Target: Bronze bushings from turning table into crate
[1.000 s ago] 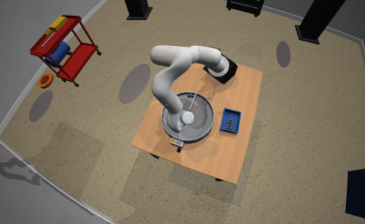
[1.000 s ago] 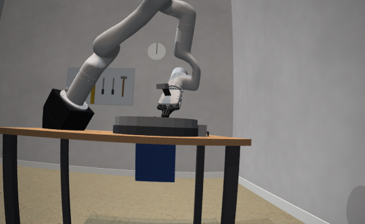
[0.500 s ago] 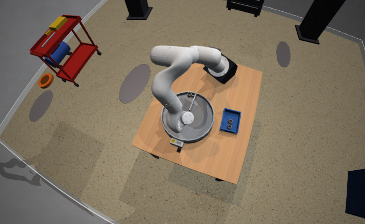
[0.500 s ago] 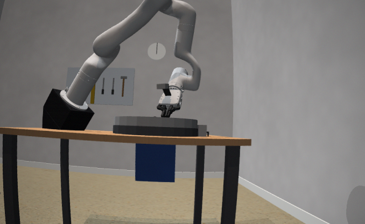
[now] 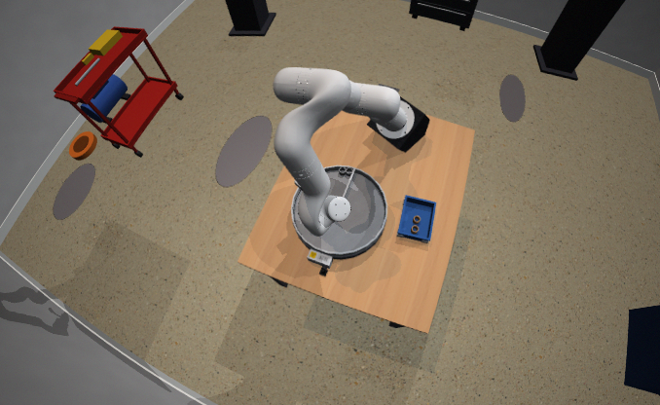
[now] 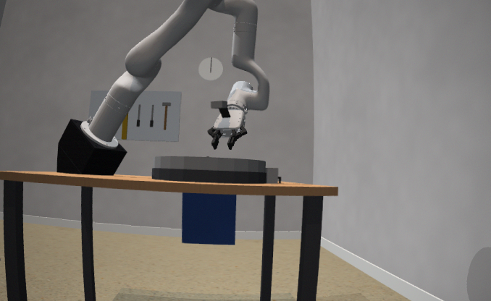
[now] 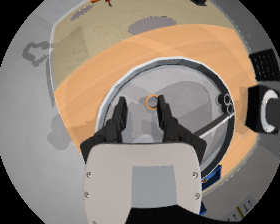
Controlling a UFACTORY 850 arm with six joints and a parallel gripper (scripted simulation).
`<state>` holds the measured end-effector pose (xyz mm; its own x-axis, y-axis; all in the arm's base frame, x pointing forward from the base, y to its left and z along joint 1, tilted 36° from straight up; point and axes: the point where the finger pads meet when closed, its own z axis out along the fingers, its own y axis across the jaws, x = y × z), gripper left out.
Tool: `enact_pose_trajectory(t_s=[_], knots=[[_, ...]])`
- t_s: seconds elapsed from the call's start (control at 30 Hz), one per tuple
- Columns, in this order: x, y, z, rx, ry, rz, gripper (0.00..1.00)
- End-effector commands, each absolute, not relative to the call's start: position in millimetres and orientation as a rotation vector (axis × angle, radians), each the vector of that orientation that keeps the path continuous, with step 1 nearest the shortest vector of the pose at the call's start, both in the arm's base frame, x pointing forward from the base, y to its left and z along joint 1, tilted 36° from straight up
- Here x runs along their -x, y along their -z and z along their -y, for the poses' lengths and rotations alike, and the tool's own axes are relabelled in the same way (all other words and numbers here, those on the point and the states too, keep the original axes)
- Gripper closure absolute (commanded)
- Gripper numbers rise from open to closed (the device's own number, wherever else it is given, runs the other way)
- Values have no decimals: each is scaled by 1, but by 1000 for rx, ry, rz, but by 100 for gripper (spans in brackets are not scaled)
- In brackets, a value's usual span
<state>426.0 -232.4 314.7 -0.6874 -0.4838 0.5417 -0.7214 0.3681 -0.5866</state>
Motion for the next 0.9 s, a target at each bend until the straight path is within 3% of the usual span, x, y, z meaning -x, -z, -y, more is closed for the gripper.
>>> enact_pose_trajectory(t_s=[0.0, 0.87], knots=[[-424, -315, 232, -1061, -1217, 2365, 46], [-341, -237, 204, -335, -664, 3111, 46]])
